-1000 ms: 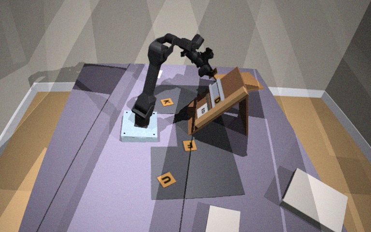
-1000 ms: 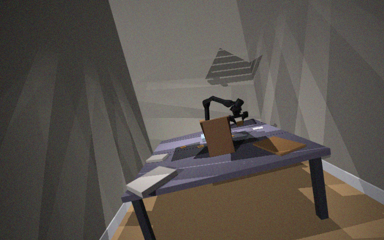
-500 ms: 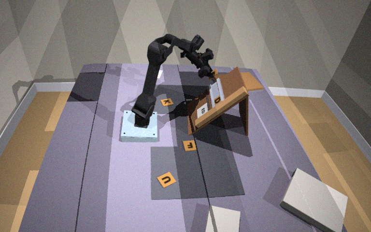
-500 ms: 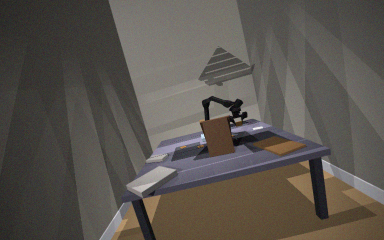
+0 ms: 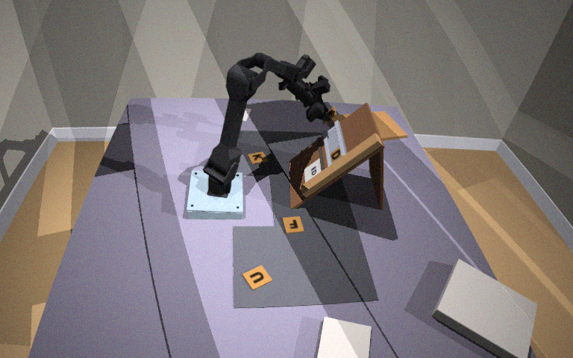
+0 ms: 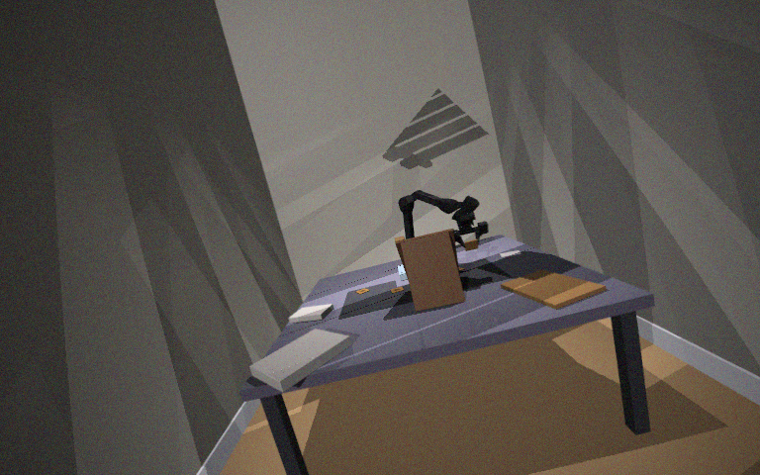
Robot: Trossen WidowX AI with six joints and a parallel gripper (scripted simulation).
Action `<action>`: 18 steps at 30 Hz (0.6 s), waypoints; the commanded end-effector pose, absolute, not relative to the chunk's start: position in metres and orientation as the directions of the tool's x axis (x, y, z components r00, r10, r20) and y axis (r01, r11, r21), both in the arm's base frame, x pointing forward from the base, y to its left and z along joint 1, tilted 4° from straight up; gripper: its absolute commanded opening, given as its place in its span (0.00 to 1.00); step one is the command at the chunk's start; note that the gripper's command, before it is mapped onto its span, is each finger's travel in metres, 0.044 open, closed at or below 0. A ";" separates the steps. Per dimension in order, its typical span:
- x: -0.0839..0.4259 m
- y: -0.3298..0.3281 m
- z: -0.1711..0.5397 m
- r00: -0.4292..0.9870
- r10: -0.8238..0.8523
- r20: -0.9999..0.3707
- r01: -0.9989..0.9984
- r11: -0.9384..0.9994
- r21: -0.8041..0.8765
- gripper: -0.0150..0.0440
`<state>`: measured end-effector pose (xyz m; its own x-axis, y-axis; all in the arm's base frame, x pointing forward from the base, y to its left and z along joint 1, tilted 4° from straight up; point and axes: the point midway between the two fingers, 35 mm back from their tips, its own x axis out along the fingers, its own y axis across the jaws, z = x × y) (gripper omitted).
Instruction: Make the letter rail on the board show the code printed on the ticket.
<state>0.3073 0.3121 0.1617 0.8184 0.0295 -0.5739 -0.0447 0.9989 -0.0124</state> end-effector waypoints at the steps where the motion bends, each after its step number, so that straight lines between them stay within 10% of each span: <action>1: 0.306 0.309 0.160 0.815 0.031 -0.578 -0.051 0.999 -0.018 0.25; 18: 0.307 0.301 0.160 0.816 0.031 -0.578 -0.051 0.999 -0.019 0.25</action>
